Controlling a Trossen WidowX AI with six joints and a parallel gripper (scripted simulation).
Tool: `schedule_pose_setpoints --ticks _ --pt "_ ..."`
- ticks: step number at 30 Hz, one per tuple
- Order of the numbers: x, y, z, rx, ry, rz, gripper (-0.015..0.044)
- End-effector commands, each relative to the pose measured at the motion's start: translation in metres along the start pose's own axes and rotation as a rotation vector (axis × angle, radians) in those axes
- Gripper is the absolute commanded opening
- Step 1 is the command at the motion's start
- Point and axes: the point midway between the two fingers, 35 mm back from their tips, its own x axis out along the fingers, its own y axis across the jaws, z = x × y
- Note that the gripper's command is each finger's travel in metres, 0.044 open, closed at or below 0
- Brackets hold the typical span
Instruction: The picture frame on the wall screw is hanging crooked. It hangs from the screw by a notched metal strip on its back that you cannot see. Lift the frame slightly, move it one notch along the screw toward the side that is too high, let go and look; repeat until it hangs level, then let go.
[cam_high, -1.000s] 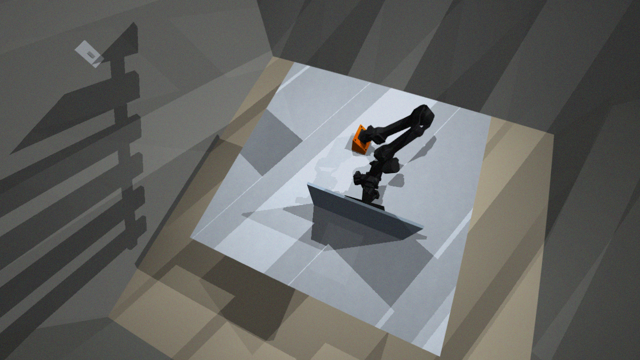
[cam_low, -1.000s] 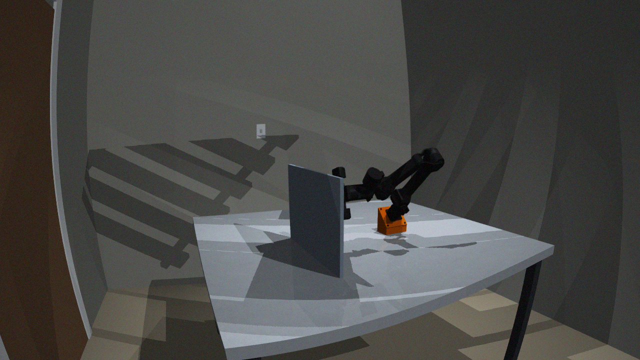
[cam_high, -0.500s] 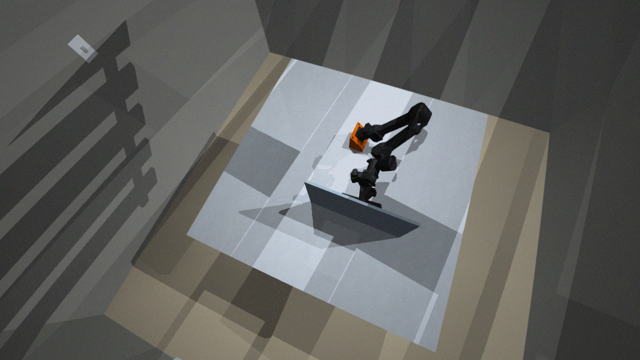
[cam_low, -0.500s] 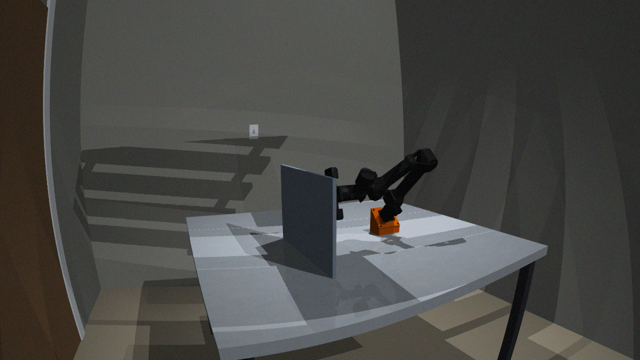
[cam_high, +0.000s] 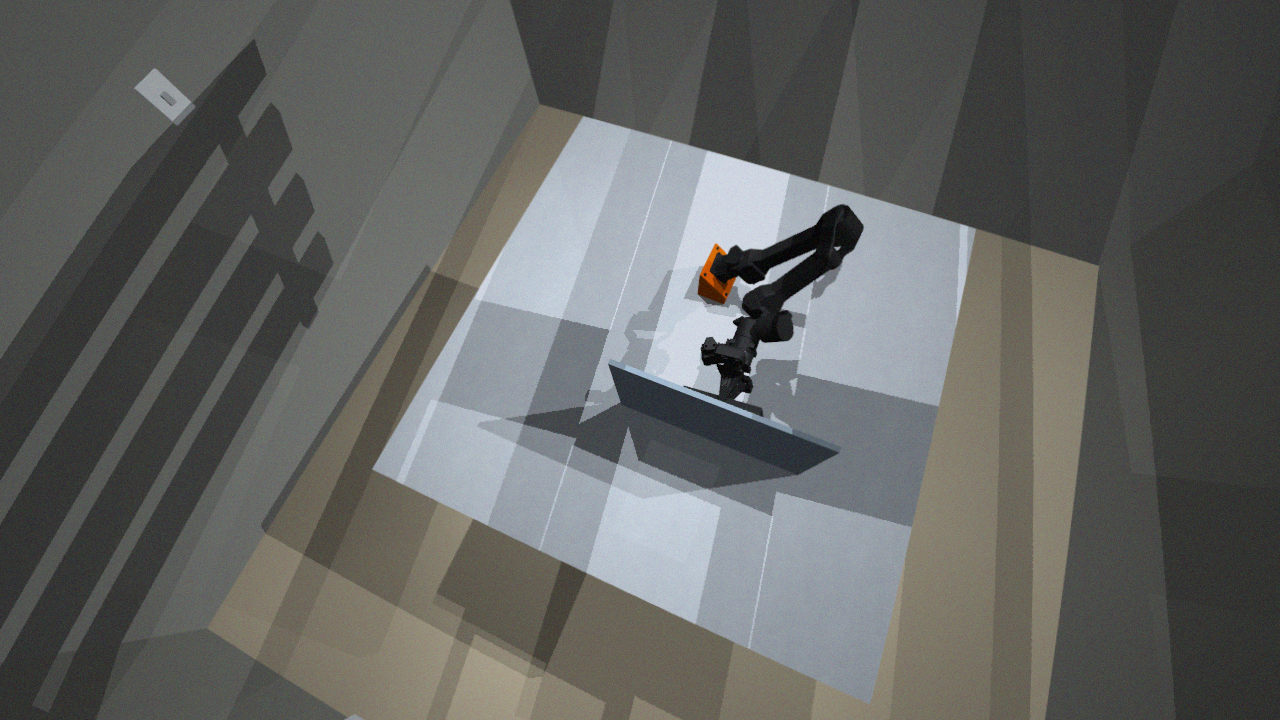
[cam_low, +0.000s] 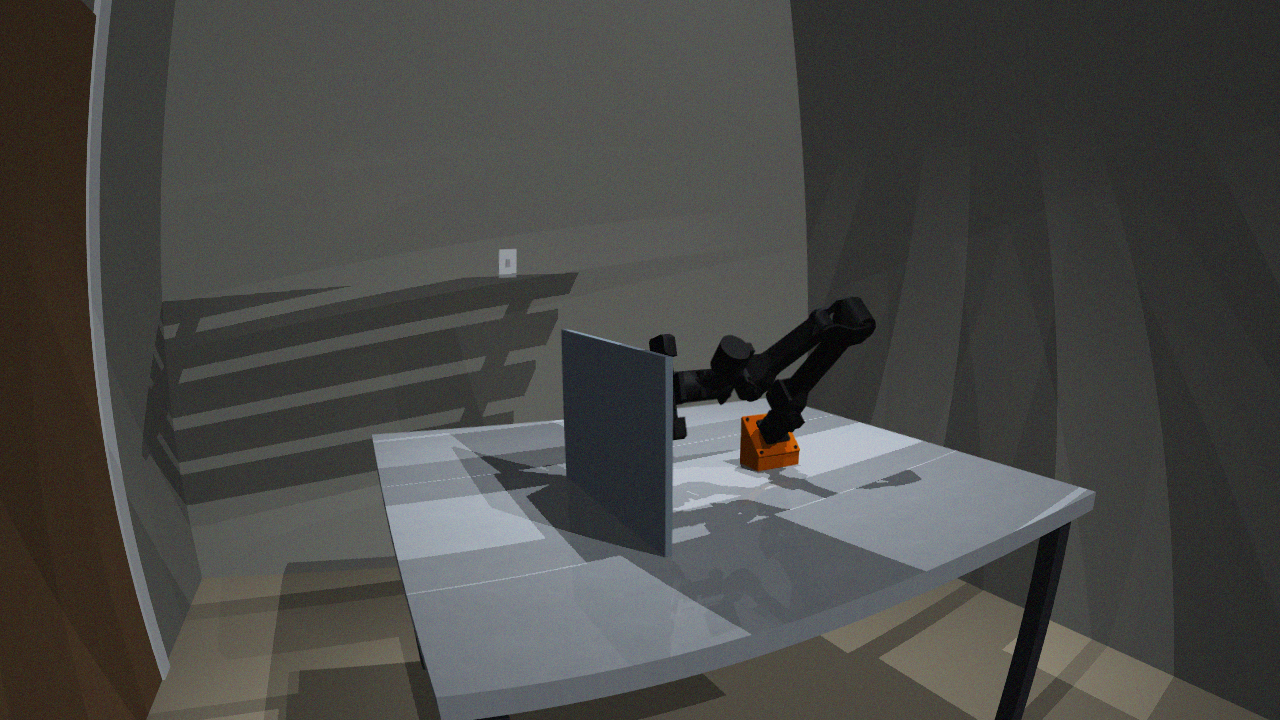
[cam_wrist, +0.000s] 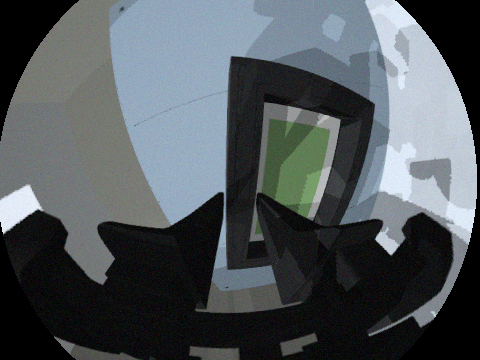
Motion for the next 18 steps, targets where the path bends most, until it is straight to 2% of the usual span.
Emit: schedule_pose_setpoints --ticks 1,6,8,18 --pt "0.0002 0.0004 -0.0003 -0.005 0.000 0.002 0.0082" --pt "0.0002 0.0004 -0.0003 -0.005 0.000 0.002 0.0049" --pt "0.0002 0.0004 -0.0003 -0.005 0.000 0.002 0.0000" --pt "0.0001 0.0013 0.0000 -0.005 0.000 0.002 0.0000"
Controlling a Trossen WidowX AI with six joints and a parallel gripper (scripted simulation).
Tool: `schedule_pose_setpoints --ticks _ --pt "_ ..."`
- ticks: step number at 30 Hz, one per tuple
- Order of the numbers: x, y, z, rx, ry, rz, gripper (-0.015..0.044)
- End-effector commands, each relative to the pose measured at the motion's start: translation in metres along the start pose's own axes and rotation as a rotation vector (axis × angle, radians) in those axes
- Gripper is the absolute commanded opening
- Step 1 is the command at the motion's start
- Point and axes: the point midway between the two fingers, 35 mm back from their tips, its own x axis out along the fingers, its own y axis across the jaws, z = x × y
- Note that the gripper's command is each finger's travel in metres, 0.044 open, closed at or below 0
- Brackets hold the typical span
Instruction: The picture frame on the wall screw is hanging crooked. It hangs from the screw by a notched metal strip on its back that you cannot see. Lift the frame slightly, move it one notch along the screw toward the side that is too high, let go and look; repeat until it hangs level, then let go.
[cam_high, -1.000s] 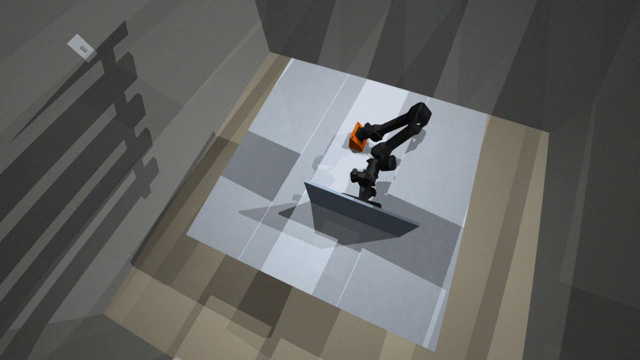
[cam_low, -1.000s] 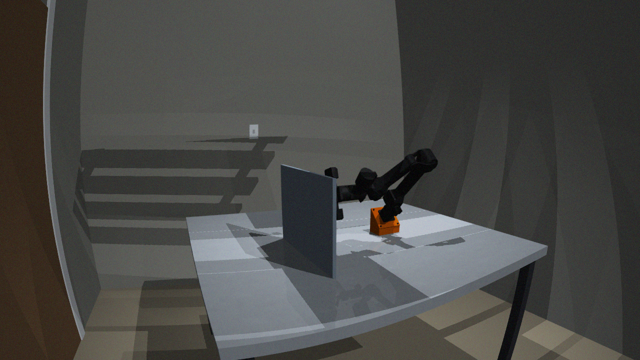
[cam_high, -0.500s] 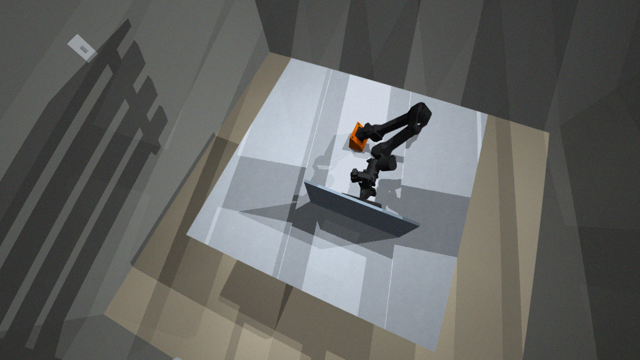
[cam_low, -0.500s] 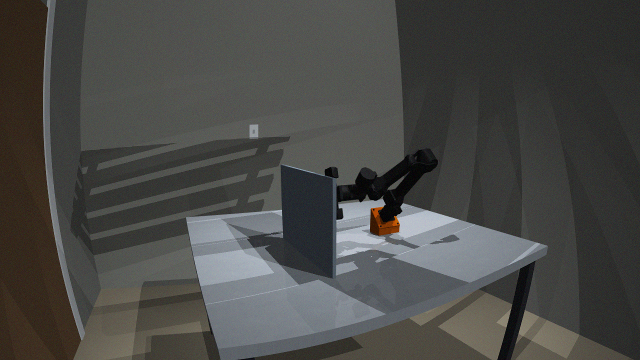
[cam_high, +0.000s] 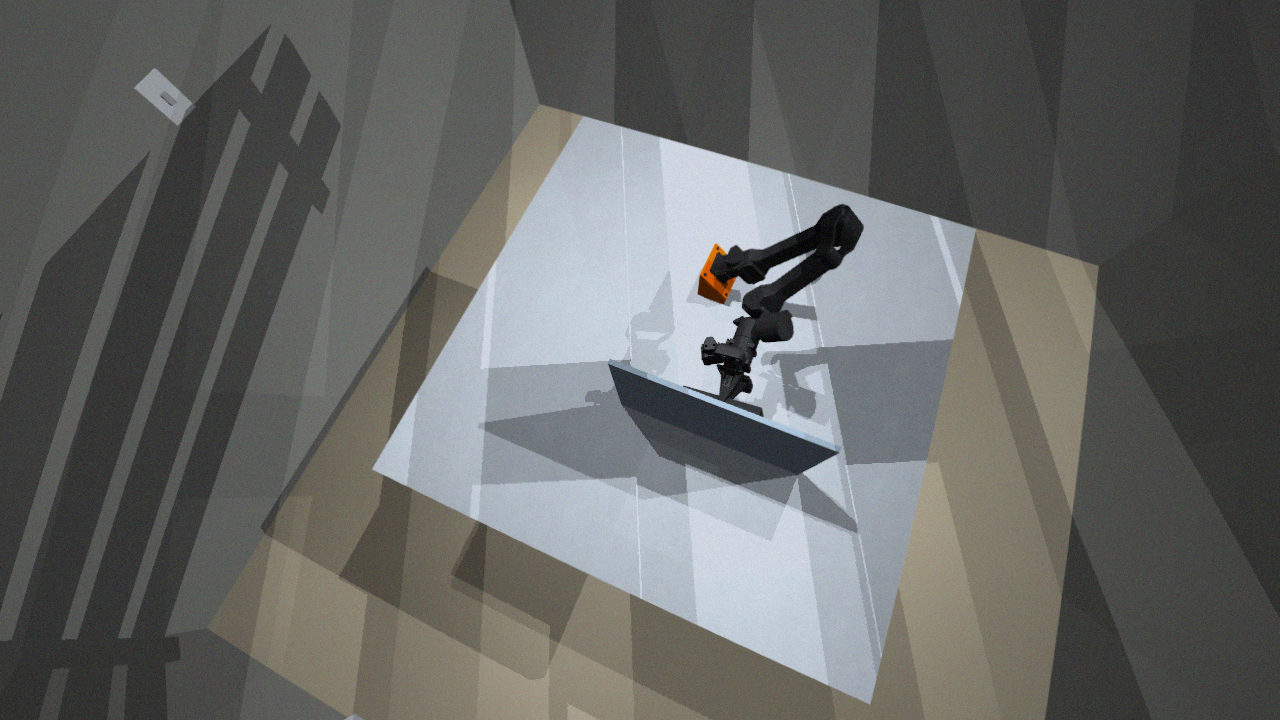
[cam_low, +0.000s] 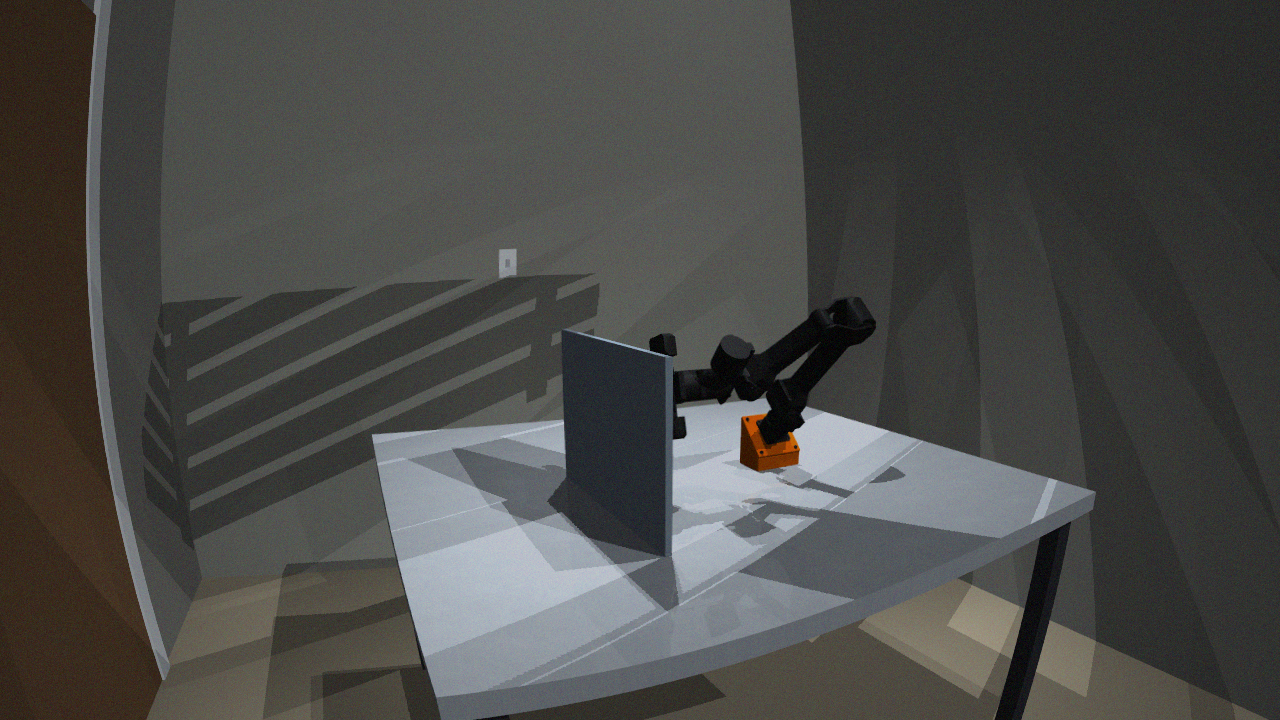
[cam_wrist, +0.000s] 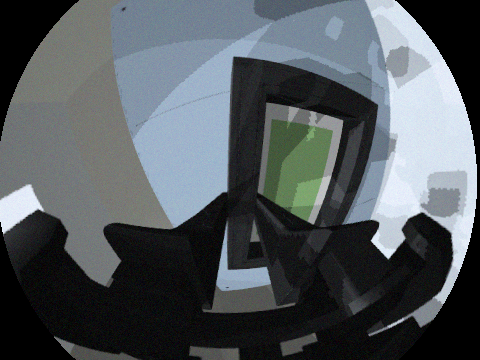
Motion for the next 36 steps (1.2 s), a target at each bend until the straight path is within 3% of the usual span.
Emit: schedule_pose_setpoints --ticks 1,36 --pt "0.000 0.000 0.000 -0.005 0.001 -0.003 0.0000" --pt "0.000 0.011 0.000 -0.005 0.001 -0.003 0.0000"
